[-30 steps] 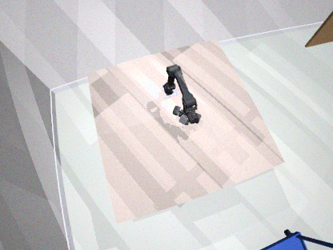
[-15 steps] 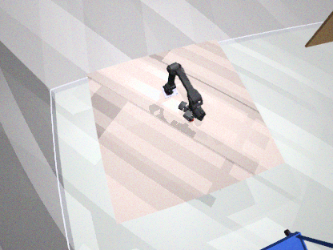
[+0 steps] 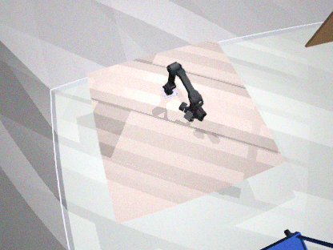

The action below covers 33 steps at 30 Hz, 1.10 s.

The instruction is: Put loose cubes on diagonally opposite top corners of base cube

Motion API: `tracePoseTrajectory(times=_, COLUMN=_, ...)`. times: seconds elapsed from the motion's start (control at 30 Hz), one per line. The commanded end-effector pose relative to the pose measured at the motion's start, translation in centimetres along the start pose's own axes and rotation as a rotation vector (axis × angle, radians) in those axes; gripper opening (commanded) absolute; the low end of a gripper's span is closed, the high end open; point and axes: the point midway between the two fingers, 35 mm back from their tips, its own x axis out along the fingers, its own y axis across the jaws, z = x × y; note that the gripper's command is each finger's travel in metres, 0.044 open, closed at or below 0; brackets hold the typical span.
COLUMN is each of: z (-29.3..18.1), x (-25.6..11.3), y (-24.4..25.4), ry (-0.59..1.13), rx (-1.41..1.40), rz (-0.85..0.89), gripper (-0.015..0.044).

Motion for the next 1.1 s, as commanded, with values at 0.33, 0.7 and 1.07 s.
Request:
tracePoseTrajectory(times=0.33, z=0.0, x=0.5, y=-0.1, ry=-0.008, rx=-0.012, rz=-0.004, gripper=0.0105)
tracePoseTrajectory(times=0.7, z=0.1, x=2.5, y=0.0, ry=0.013, rx=0.021, rz=0.003, gripper=0.0105)
tracePoseTrajectory(times=1.07, z=0.1, x=3.4, y=0.0, ry=0.023, rx=0.036, rz=0.007, gripper=0.0105)
